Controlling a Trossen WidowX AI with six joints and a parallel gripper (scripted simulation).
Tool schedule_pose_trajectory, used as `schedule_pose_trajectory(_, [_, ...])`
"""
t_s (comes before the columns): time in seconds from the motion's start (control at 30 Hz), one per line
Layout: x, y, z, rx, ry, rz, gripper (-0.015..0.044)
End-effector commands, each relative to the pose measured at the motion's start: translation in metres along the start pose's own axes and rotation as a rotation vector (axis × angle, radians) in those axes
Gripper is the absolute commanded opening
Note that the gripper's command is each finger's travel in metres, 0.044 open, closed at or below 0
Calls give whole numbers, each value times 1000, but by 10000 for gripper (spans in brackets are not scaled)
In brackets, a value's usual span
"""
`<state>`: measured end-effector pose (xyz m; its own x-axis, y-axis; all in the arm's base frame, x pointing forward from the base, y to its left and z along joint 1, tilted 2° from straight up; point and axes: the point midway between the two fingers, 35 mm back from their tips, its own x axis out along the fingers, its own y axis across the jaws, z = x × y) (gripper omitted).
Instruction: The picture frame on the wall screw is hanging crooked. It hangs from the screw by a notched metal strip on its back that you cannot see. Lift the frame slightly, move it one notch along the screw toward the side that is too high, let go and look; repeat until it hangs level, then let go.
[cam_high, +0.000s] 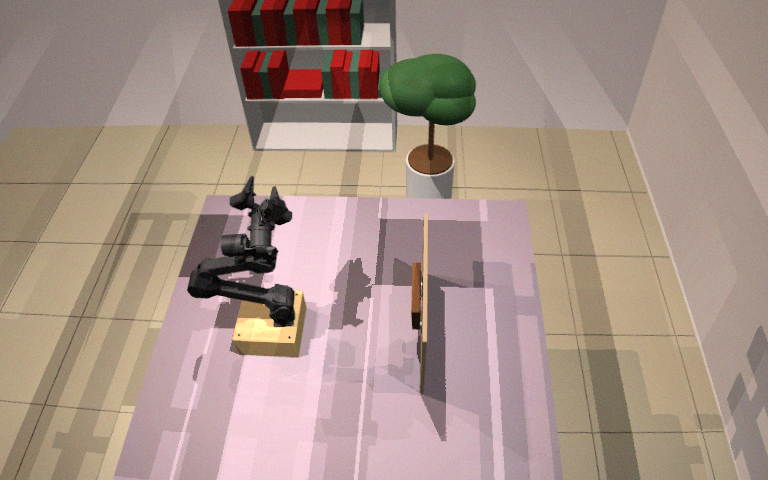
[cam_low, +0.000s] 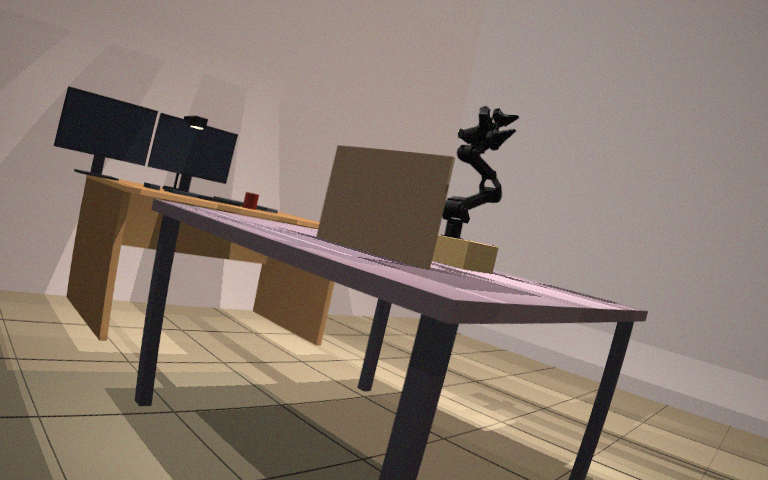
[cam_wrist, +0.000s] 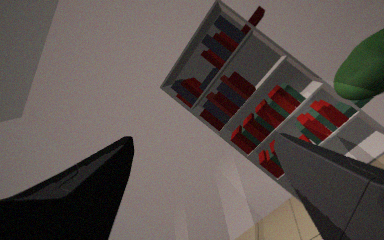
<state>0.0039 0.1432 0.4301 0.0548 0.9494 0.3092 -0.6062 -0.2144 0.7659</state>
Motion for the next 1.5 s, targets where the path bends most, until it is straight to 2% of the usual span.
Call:
schedule_pose_trajectory(0.0, [0,1,1,5,-5,11,374])
schedule_pose_trajectory(0.13, [-9,9,21,106,-131,202,269])
schedule_pose_trajectory(0.17, [-13,9,29,137,-178,248,260])
schedule_pose_trajectory(0.33, [-35,-14,67,291,-455,389,260])
schedule_pose_trajectory(0.47, [-56,-57,91,399,-708,384,260])
schedule_pose_trajectory(0.57, [-73,-99,101,461,-899,309,260])
schedule_pose_trajectory(0.77, [-106,-182,94,503,-1200,44,260])
schedule_pose_trajectory(0.97, [-147,-259,62,426,-1421,-364,260])
schedule_pose_trajectory(1.1, [-177,-294,34,300,-1498,-663,260])
schedule_pose_trajectory(1.47, [-179,-297,31,287,-1502,-688,260])
